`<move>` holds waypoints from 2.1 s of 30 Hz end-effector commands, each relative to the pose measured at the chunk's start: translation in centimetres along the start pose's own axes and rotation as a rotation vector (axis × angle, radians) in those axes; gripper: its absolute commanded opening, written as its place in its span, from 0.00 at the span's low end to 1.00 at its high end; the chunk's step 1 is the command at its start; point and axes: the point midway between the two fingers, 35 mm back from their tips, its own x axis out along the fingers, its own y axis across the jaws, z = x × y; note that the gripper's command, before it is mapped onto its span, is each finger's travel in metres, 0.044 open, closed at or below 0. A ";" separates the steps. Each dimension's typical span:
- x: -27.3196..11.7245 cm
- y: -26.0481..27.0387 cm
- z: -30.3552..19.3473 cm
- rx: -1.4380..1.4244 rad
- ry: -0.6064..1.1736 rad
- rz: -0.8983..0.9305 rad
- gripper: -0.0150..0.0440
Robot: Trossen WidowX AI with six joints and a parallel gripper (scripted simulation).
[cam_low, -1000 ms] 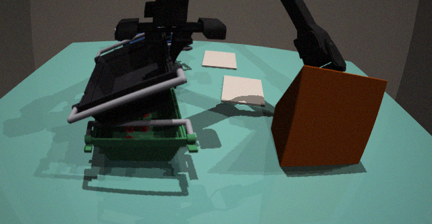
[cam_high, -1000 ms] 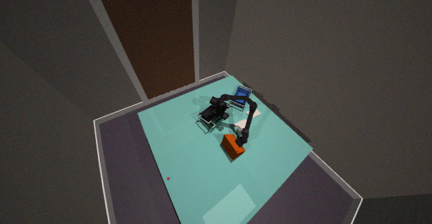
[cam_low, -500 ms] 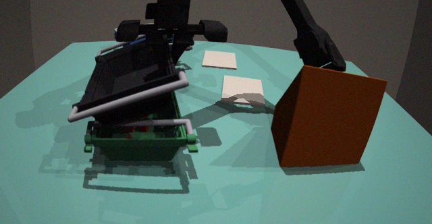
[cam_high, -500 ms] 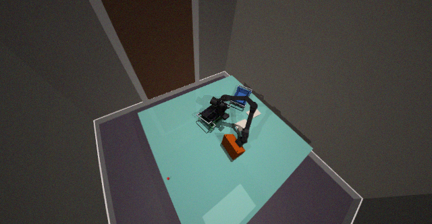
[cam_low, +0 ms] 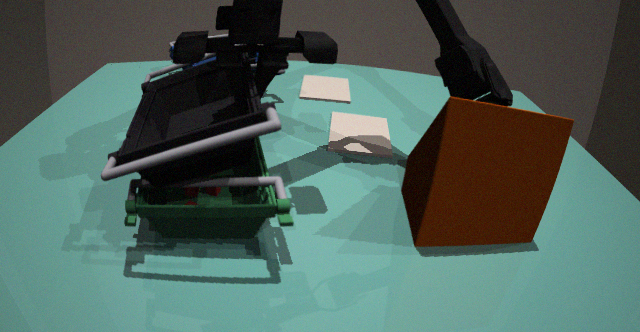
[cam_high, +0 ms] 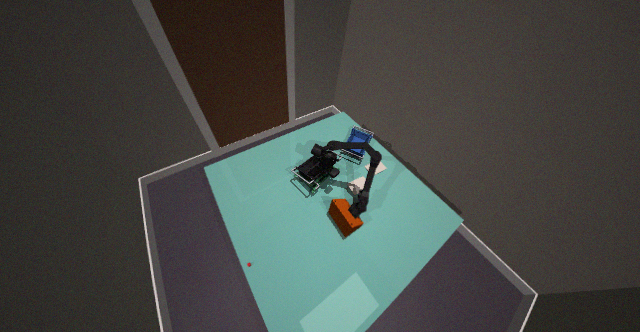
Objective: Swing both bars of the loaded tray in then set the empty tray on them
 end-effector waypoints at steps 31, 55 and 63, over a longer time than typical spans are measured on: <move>0.6 -0.5 0.1 -0.005 0.005 -0.027 0.25; 1.3 -0.8 0.1 -0.005 0.004 -0.027 0.25; 1.3 -0.8 0.1 -0.005 0.004 -0.027 0.25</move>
